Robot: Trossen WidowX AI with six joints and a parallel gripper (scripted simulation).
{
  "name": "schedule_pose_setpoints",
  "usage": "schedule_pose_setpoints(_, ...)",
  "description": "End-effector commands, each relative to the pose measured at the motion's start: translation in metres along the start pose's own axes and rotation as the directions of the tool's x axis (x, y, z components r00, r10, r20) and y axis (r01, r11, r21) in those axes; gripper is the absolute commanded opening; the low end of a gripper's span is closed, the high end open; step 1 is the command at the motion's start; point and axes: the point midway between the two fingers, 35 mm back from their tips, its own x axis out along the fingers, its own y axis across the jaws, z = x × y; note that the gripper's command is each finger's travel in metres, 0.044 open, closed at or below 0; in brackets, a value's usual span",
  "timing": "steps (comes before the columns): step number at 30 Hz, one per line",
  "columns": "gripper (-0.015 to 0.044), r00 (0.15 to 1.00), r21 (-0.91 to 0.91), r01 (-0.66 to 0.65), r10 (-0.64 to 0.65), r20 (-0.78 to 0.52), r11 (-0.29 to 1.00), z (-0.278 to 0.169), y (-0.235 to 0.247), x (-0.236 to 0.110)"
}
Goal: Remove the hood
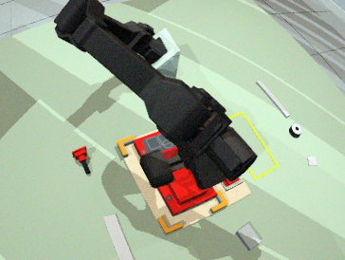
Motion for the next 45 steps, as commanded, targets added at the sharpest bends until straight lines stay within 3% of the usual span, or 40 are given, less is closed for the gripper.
schedule_pose_setpoints(1,0.044,1.0,-0.01,0.007,-0.007,-0.003,1.0,-0.002,0.0,0.004)
schedule_pose_setpoints(45,0.044,1.0,-0.01,0.008,-0.008,-0.003,1.0,-0.002,-0.001,0.025)
